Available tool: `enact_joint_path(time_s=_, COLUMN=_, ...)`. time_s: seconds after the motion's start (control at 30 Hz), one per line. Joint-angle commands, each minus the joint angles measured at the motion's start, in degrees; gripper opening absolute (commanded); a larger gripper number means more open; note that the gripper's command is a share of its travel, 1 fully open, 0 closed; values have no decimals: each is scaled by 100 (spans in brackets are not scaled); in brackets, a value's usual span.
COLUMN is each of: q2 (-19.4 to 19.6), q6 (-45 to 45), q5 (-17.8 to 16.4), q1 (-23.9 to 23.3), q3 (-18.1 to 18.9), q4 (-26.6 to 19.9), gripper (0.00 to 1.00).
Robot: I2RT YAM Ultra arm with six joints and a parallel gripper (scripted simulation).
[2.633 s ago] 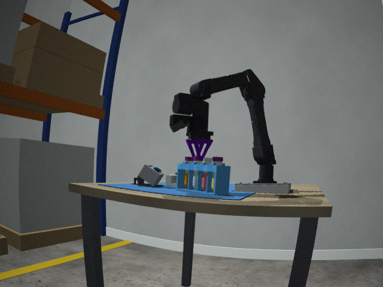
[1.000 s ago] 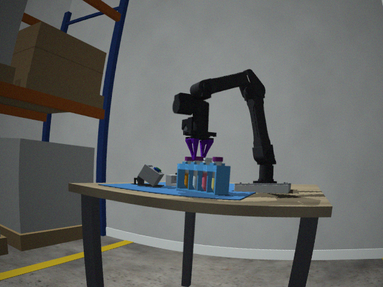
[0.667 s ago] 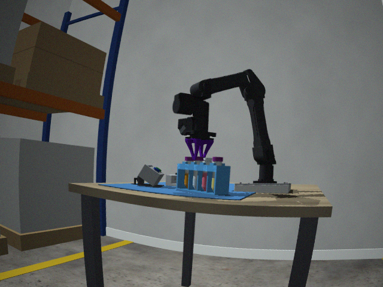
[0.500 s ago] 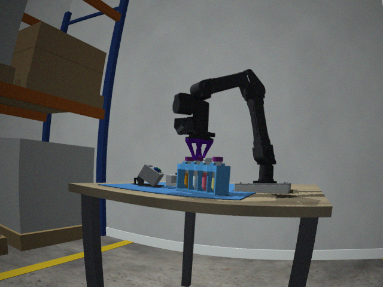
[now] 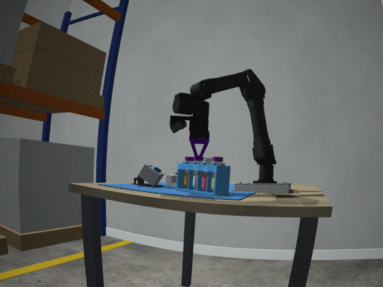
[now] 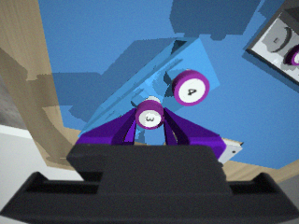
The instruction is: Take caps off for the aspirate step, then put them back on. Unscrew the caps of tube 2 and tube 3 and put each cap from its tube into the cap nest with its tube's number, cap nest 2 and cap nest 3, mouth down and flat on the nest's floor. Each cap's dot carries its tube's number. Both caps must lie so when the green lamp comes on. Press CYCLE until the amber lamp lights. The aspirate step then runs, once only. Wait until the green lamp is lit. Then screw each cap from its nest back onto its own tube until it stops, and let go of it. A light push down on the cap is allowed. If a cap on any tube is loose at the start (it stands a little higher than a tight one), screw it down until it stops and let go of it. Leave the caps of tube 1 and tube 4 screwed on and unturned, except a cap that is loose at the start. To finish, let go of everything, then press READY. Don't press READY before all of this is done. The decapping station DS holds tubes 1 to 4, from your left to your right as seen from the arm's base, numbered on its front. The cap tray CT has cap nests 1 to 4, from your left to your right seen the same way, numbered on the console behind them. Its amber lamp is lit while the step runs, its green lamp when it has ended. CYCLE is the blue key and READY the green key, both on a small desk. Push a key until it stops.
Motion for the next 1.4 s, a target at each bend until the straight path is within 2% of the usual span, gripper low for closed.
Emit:
enact_joint_path(time_s=0.0, q2=-44, q6=-1464, q5=3, q1=8, q3=37, q4=-4, gripper=0)
enact_joint_path(time_s=0.17, q2=-44, q6=-2896, q5=3, q1=8, q3=38, q4=-6, gripper=0)
enact_joint_path(time_s=0.23, q2=-44, q6=-2896, q5=3, q1=8, q3=38, q4=-6, gripper=0)
enact_joint_path(time_s=0.73, q2=-45, q6=-7193, q5=2, q1=9, q3=42, q4=-12, gripper=0)
enact_joint_path(time_s=0.8, q2=-45, q6=-7193, q5=2, q1=9, q3=42, q4=-12, gripper=0)
enact_joint_path(time_s=1.3, q2=-46, q6=-11490, q5=2, q1=9, q3=47, q4=-18, gripper=0)
enact_joint_path(time_s=1.37, q2=-46, q6=-11490, q5=2, q1=9, q3=47, q4=-18, gripper=0)
